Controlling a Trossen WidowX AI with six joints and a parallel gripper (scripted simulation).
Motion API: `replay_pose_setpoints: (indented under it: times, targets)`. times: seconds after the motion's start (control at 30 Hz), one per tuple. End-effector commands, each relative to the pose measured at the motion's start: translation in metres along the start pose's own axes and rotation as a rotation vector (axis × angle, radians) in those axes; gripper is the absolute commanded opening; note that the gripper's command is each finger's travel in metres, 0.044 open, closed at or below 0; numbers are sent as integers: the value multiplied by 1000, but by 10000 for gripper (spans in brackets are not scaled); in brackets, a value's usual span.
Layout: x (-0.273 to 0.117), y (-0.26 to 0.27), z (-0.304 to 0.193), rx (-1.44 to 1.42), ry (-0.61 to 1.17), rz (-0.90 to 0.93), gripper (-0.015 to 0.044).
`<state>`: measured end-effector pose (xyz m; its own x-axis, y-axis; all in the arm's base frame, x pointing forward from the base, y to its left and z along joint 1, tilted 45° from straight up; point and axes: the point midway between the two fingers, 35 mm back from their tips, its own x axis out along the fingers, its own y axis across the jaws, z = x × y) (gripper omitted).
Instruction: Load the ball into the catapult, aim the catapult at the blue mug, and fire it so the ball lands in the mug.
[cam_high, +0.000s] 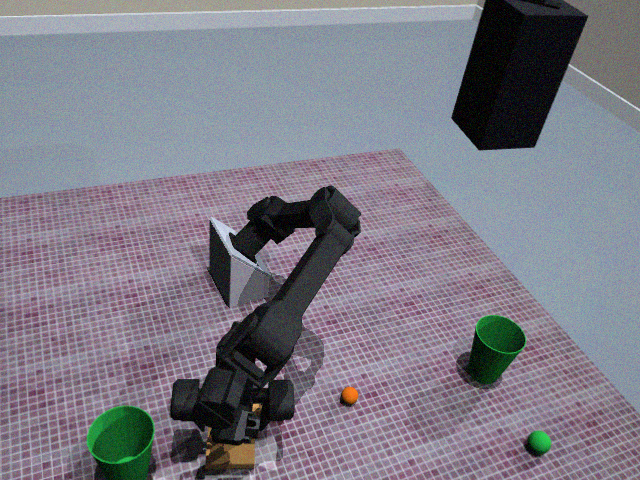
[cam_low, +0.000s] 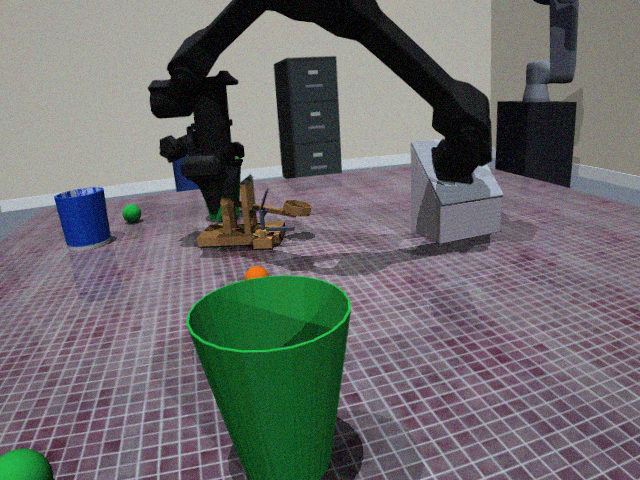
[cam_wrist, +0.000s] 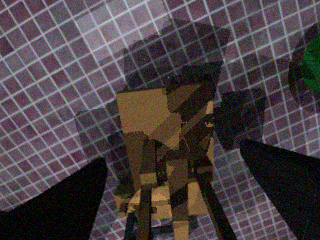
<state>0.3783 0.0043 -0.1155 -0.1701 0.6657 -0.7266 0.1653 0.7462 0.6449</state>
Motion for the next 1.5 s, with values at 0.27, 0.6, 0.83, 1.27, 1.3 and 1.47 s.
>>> replay_pose_setpoints:
  times: [0.27, 0.6, 0.83, 1.27, 1.3, 1.47]
  targets:
    - [23, -1, -4, 12, 10, 9, 440]
    - [30, 0, -5, 12, 10, 10, 440]
    - [27, 0, -2, 3, 5, 3, 282]
    - [16, 0, -2, 3, 5, 2, 59]
    - [2, -1, -1, 3, 5, 1, 32]
    - [-23, -1, -2, 4, 5, 0, 0]
